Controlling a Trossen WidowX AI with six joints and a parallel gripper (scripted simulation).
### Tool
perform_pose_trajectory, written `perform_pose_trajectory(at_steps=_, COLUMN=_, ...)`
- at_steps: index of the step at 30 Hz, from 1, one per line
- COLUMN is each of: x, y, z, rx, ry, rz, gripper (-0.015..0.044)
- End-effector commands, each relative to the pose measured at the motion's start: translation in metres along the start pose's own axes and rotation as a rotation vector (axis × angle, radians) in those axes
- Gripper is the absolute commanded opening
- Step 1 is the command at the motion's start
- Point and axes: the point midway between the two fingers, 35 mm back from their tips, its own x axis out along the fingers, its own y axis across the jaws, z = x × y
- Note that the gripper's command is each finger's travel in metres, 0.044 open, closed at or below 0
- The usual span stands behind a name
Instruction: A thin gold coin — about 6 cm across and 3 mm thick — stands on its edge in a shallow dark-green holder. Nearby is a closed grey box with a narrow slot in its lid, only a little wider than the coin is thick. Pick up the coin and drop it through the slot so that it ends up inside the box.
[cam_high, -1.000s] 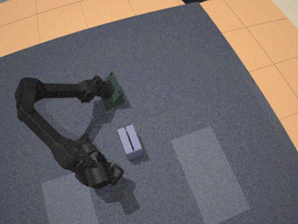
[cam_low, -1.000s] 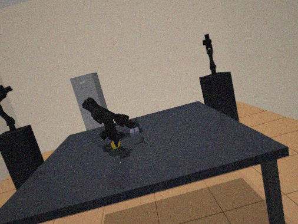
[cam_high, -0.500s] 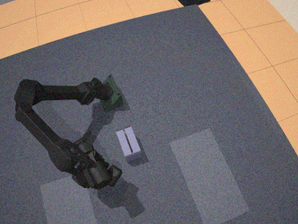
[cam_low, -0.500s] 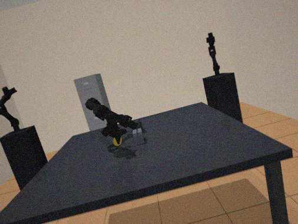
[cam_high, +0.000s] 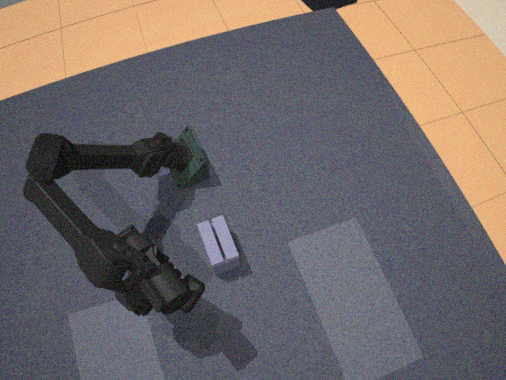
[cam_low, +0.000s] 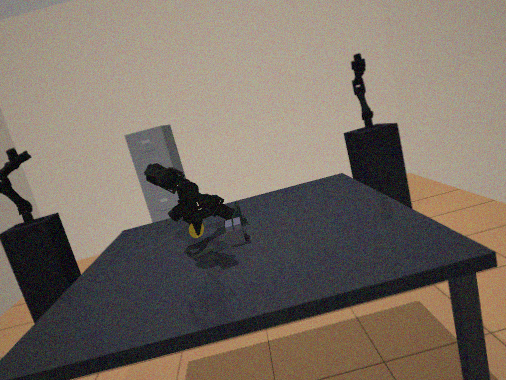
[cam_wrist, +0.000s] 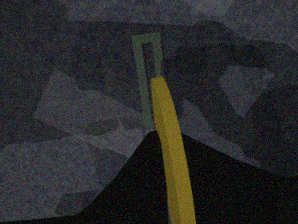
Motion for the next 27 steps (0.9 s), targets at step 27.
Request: perform_pose_trajectory(at_steps=27, x=-0.028, y=0.004, z=0.0, rx=-0.564, ry=-0.001, rz=0.002, gripper=0.0)
